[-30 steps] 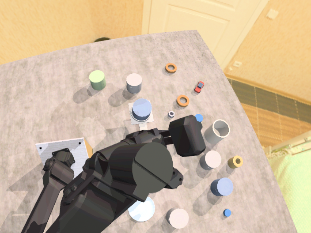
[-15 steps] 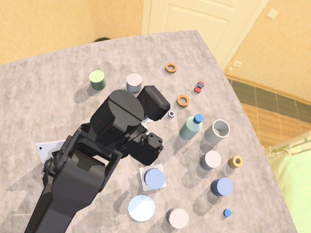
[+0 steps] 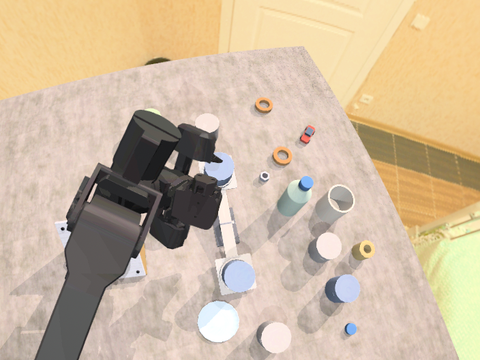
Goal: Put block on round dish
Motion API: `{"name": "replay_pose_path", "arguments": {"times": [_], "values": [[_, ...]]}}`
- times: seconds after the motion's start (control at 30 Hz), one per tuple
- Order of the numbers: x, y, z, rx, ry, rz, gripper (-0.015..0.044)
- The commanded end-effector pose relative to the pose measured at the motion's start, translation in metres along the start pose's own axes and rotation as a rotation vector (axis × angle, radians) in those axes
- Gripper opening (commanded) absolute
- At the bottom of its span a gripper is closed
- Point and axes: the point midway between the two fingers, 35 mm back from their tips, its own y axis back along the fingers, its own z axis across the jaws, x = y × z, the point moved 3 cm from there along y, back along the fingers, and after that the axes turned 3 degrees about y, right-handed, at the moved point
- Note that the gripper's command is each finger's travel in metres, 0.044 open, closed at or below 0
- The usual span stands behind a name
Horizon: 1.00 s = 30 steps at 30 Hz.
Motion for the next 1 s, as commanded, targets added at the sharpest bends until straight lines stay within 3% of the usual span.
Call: {"name": "replay_pose_path", "arguments": {"times": [0.0, 0.7, 0.97], "values": [[0.014, 0.001, -0.006, 0.043, 0.138, -0.009, 0.044], [0.057, 0.012, -0.039, 0.239, 0.798, -0.108, 0.044], [0.058, 0.012, -0.04, 0.245, 0.819, -0.112, 0.044]]}}
